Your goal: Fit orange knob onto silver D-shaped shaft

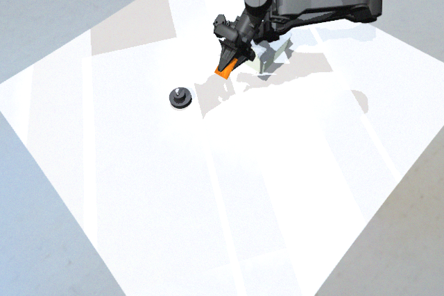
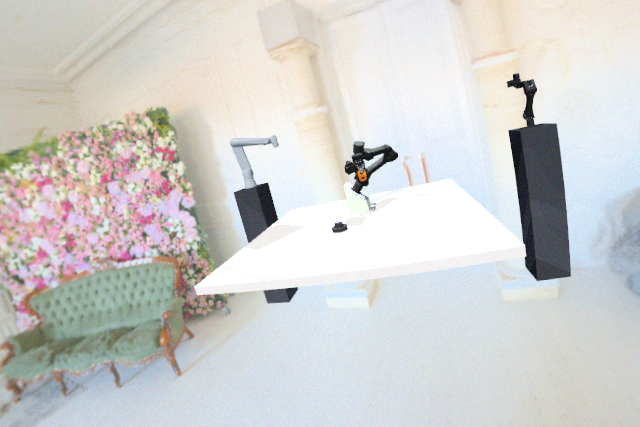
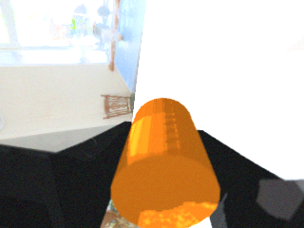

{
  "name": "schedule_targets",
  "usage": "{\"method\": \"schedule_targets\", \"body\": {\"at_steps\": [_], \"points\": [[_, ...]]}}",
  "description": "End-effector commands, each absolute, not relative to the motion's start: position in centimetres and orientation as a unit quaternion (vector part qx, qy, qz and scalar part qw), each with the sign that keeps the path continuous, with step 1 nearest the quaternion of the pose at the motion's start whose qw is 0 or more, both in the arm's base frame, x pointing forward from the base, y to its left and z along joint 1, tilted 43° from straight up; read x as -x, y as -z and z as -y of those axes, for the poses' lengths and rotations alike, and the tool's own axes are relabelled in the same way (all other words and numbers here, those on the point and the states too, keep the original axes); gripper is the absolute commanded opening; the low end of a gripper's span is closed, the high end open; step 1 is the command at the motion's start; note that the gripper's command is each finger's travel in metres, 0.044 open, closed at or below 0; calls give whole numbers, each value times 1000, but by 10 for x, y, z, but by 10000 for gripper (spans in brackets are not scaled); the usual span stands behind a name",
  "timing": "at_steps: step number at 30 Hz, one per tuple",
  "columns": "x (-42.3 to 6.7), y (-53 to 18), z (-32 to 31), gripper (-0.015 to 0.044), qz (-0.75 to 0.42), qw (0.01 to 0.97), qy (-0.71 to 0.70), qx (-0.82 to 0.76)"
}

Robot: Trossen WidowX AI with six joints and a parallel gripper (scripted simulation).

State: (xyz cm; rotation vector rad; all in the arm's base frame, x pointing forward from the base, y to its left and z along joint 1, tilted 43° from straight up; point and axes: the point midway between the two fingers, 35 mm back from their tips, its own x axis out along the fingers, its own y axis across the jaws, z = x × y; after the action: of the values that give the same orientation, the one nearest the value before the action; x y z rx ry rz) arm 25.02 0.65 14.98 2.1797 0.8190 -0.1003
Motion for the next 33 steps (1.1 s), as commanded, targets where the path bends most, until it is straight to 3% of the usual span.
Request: {"method": "schedule_targets", "body": {"at_steps": [1, 21, 33], "points": [[-251, -152, -6, 0, -322, 398, 37, -858], [-251, -149, -9, 0, -323, 399, 39, -857], [-256, -136, -21, 0, -404, 395, 80, -822]]}}
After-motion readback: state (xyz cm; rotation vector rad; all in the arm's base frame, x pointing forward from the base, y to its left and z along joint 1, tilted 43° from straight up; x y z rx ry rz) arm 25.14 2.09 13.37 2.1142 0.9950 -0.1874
